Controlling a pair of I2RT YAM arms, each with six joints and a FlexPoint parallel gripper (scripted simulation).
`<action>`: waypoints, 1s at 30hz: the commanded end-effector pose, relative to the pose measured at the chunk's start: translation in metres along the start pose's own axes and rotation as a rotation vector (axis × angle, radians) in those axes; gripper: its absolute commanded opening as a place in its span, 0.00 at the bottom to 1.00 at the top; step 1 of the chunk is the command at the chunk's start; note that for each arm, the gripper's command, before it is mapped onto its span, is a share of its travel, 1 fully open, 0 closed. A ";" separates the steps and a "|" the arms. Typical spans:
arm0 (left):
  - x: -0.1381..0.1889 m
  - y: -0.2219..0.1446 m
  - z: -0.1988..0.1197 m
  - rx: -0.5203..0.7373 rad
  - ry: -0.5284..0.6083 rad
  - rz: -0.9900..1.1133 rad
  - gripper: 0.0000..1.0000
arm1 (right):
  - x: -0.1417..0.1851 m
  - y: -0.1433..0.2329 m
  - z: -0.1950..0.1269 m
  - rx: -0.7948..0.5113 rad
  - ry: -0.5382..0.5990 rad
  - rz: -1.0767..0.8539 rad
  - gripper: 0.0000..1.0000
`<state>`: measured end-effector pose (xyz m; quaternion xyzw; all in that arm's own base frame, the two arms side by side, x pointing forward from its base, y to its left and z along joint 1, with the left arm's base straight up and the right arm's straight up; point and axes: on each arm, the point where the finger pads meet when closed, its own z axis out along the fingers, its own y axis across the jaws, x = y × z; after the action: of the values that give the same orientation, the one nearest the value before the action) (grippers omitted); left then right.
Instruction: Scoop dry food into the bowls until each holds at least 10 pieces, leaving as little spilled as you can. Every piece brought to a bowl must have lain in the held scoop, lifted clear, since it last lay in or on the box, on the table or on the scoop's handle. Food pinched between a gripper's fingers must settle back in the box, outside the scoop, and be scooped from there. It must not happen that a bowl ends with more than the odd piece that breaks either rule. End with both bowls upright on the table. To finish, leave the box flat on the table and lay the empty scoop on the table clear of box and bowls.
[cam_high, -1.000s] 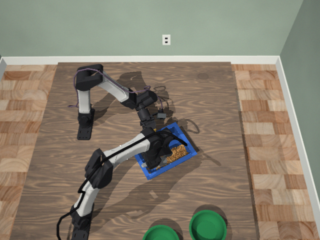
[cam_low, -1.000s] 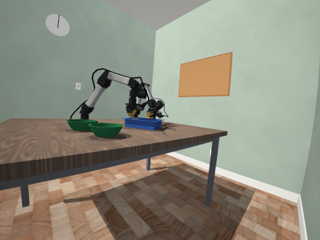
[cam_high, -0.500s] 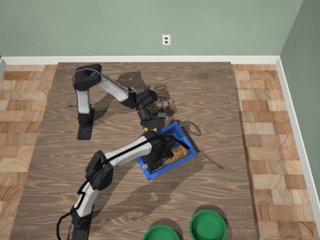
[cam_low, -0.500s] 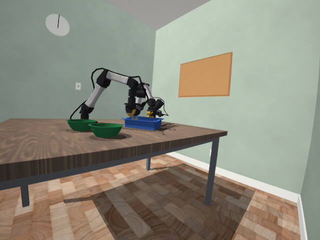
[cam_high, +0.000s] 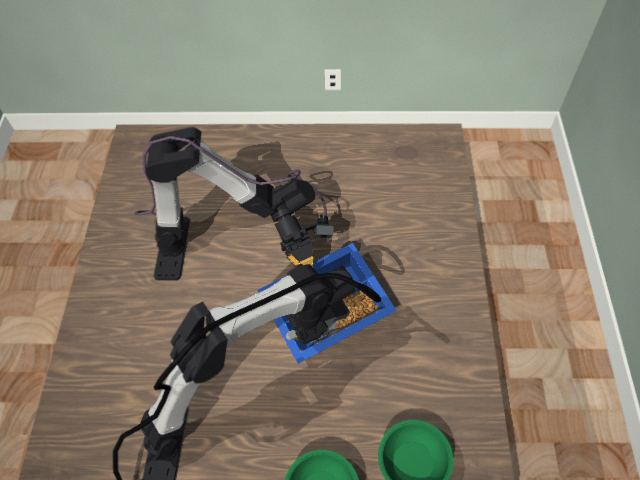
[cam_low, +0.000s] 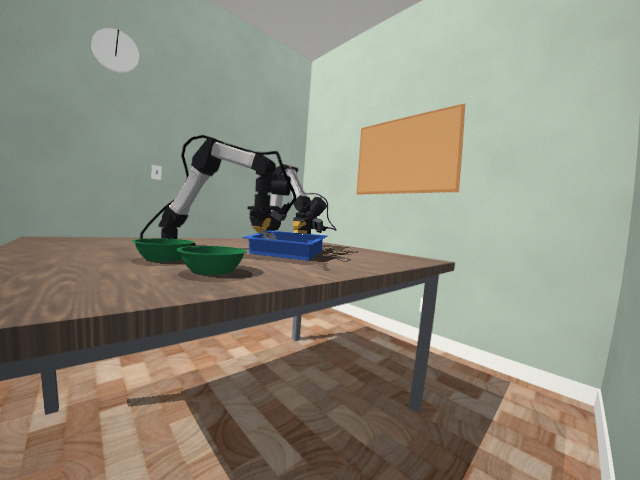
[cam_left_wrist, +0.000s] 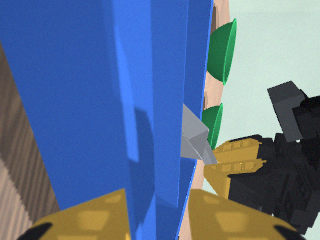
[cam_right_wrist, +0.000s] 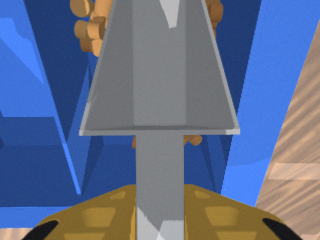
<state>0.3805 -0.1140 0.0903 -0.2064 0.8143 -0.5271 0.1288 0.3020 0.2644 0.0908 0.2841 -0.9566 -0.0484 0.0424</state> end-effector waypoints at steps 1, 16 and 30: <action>-0.004 -0.024 -0.003 0.033 -0.003 0.046 0.28 | -0.001 0.009 -0.024 -0.015 -0.055 -0.007 0.00; -0.003 -0.037 0.000 0.040 -0.006 0.056 0.28 | 0.007 -0.007 -0.016 -0.083 -0.019 0.001 0.00; -0.003 -0.044 0.001 0.023 -0.016 0.040 0.28 | 0.003 -0.011 -0.025 -0.130 -0.043 -0.018 0.00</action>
<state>0.3862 -0.1234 0.1082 -0.2072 0.8137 -0.5268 0.1316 0.3067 0.2539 0.0928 0.2835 -0.9529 -0.0925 0.0551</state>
